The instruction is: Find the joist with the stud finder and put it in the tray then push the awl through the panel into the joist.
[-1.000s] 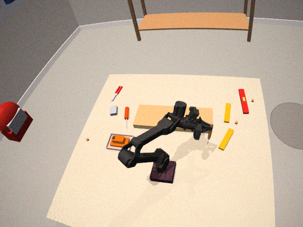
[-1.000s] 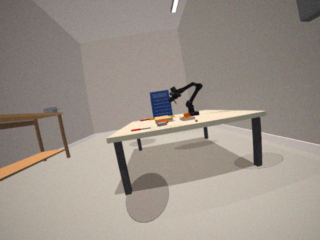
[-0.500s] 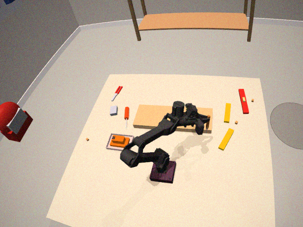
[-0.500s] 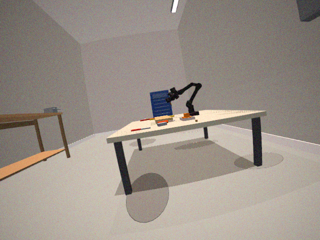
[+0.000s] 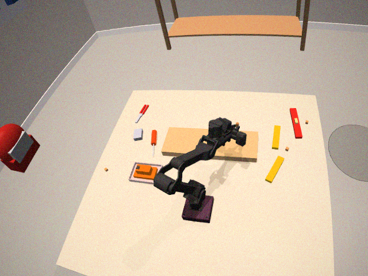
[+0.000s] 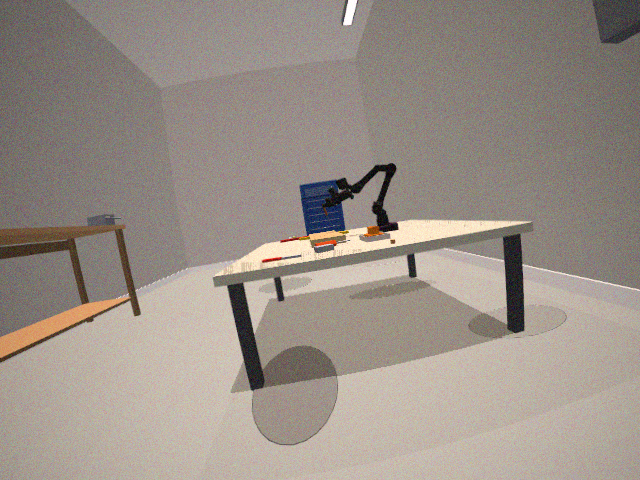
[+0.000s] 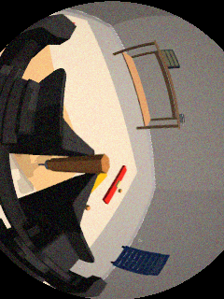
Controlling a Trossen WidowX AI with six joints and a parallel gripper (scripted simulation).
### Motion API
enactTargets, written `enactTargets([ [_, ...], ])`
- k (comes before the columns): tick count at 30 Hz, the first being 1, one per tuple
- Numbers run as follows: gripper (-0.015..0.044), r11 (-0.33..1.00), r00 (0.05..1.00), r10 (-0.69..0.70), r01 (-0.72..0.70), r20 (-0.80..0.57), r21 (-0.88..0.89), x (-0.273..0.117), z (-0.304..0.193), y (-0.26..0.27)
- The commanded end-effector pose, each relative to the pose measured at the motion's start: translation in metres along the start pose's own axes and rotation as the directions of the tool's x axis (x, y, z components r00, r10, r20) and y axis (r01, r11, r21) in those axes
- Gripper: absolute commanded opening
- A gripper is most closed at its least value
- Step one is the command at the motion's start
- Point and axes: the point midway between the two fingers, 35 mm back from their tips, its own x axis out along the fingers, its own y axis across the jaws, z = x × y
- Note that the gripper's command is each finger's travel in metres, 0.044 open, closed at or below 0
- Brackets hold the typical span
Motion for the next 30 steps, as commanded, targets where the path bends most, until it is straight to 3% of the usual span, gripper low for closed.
enactTargets([
  [1,0.0,0.988,0.988,0.155,-0.155,0.019,-0.028,0.005,-0.001,0.031],
  [13,0.0,0.797,0.794,0.603,-0.595,0.08,-0.105,-0.006,-0.001,0.119],
  [22,0.0,0.528,0.52,0.849,-0.829,0.094,-0.186,-0.036,-0.008,0.173],
  [28,0.0,0.315,0.303,0.949,-0.918,0.084,-0.242,-0.063,-0.016,0.199],
  [30,0.0,0.289,0.277,0.957,-0.924,0.082,-0.249,-0.066,-0.017,0.201],
])
